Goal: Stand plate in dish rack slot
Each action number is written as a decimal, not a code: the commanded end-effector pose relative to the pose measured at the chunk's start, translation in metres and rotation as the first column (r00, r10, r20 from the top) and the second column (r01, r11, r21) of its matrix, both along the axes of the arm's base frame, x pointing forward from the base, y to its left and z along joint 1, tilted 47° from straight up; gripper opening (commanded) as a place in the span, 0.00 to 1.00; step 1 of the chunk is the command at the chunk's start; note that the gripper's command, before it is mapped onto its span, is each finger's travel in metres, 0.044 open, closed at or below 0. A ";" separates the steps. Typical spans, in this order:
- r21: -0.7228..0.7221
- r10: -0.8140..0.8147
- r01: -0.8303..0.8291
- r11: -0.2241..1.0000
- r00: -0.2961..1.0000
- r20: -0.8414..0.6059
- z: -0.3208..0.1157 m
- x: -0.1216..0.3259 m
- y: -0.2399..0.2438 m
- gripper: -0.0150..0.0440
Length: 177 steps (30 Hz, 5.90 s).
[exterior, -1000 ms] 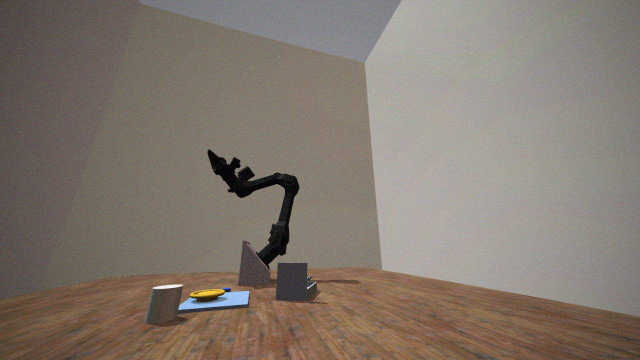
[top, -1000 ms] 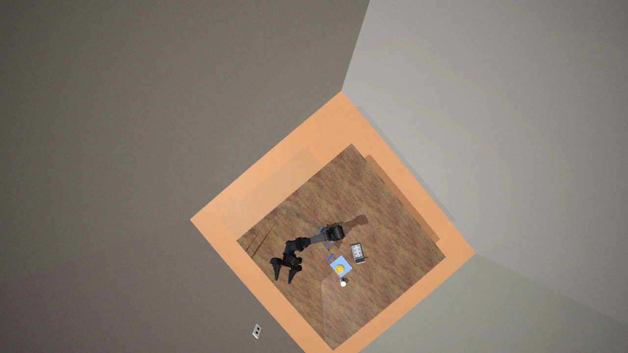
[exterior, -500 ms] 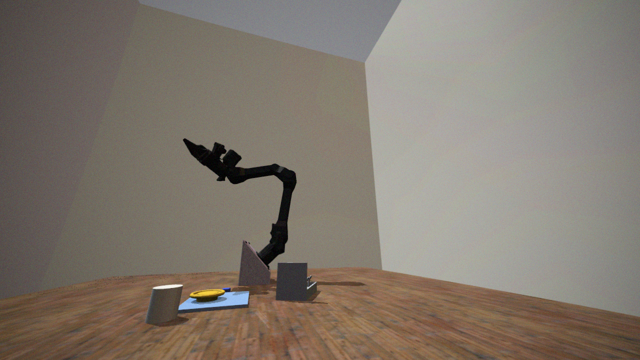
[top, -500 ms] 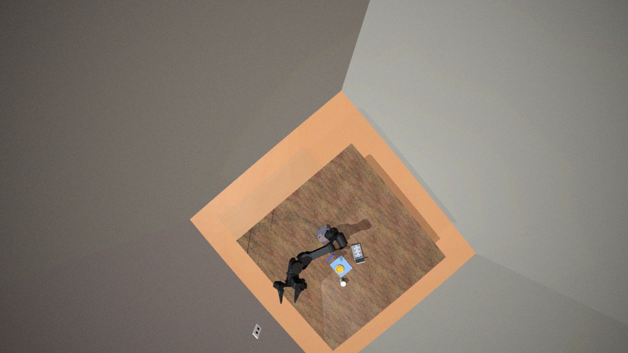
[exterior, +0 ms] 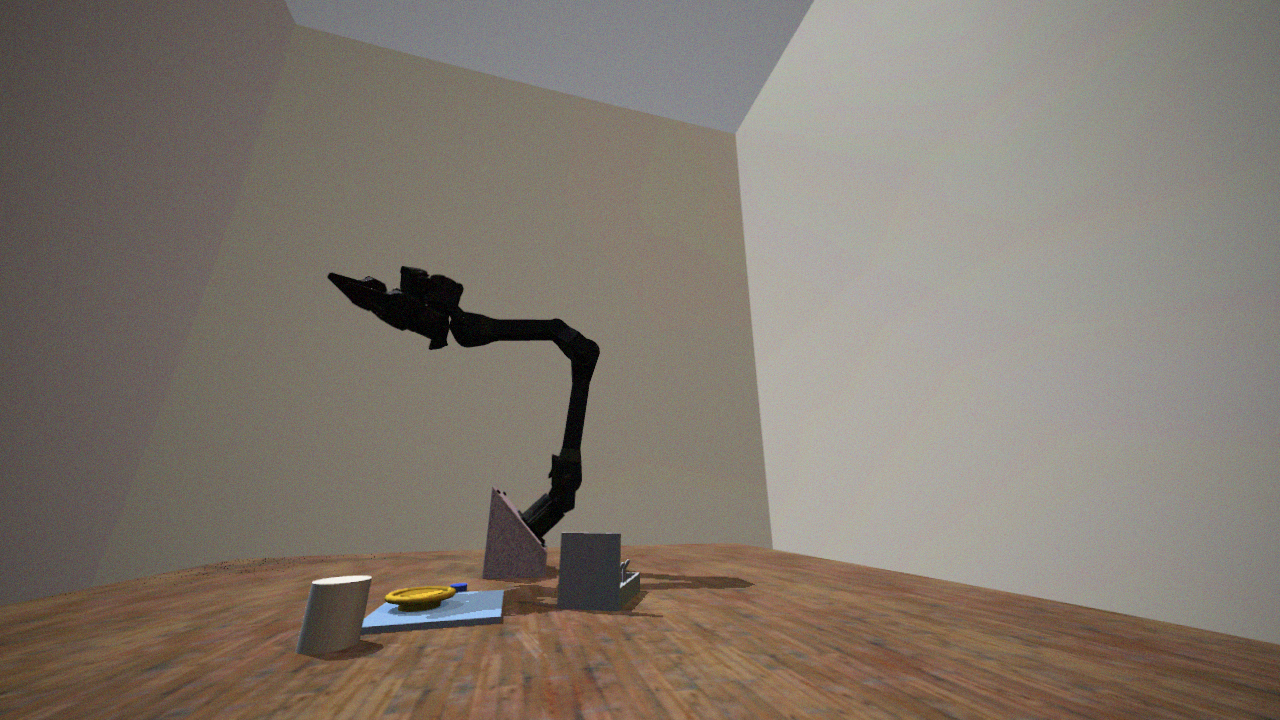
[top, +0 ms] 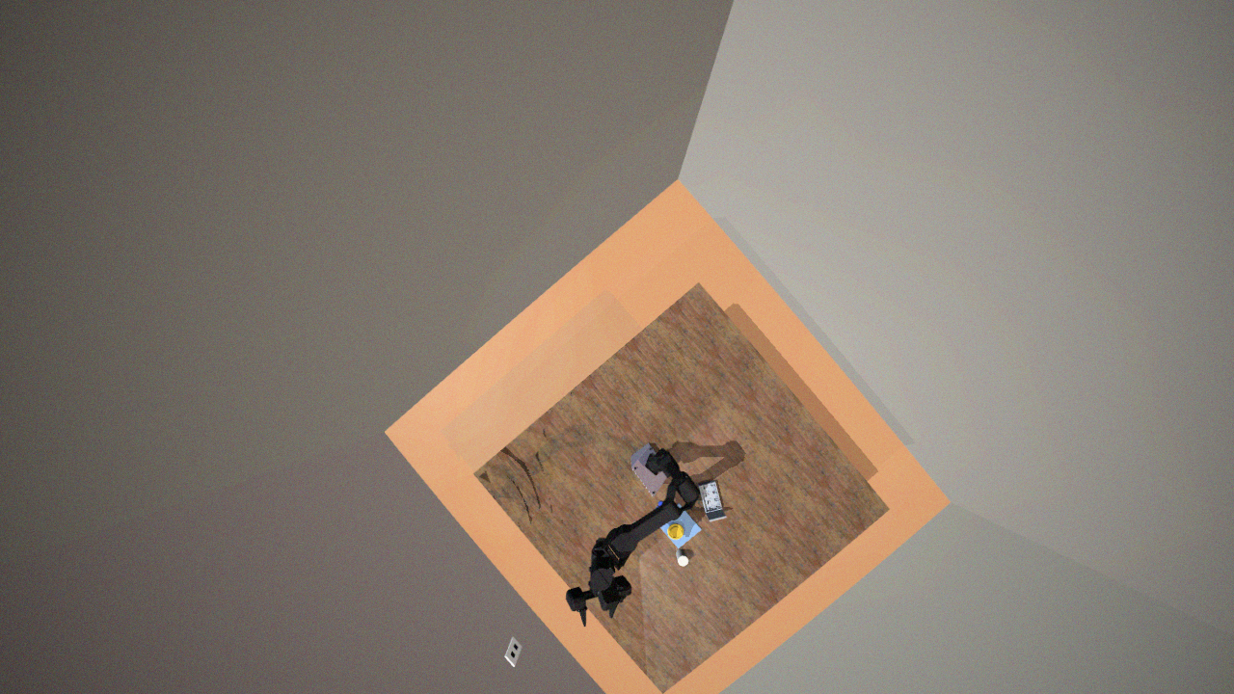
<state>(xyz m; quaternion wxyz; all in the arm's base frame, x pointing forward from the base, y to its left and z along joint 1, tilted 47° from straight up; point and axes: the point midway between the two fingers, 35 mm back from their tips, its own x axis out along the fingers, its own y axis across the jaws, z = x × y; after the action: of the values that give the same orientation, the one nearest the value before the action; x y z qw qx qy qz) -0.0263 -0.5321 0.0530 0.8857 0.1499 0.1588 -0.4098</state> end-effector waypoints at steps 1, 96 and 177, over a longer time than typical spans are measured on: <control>0.085 0.070 -0.069 0.994 0.997 -0.016 -0.012 0.037 0.003 0.93; 0.899 0.912 -0.435 0.048 0.385 0.138 -0.129 0.314 0.387 0.93; 0.968 0.802 -0.236 0.082 0.593 0.076 -0.005 0.296 0.321 0.25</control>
<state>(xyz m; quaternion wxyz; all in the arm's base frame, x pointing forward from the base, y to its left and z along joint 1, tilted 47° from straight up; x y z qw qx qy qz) 0.2699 -0.2212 0.0297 0.6603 0.4067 0.6162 0.1372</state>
